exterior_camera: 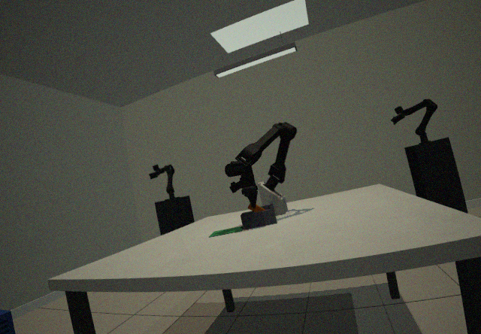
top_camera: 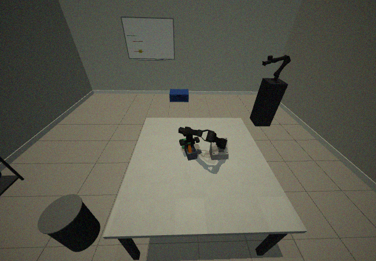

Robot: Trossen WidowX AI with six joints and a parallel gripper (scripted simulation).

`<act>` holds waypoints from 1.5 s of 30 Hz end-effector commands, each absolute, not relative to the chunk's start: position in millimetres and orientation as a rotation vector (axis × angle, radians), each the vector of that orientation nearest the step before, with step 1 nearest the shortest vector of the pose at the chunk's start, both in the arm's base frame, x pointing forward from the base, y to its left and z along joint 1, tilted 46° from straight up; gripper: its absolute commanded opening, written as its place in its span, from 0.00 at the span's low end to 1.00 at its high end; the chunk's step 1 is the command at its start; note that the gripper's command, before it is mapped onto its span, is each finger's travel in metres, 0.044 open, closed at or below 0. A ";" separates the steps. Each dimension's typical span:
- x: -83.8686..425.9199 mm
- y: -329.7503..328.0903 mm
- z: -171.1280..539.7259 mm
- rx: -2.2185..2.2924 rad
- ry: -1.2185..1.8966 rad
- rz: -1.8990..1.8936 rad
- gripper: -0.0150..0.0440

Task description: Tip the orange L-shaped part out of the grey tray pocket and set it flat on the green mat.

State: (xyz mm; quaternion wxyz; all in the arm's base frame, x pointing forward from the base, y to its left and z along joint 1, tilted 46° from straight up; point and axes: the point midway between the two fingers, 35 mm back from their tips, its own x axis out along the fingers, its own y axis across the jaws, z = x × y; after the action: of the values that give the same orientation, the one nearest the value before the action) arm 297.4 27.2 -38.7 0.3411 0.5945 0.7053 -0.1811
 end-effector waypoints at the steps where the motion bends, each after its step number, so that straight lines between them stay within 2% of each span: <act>1: 300.8 21.0 -31.2 1.542 1.823 -0.462 0.25; 45: 303.7 -26.9 14.8 1.543 1.824 -0.467 0.25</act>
State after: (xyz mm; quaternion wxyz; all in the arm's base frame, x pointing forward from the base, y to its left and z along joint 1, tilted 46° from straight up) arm 300.7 -22.3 10.3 0.3368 0.5963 0.7056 -0.1822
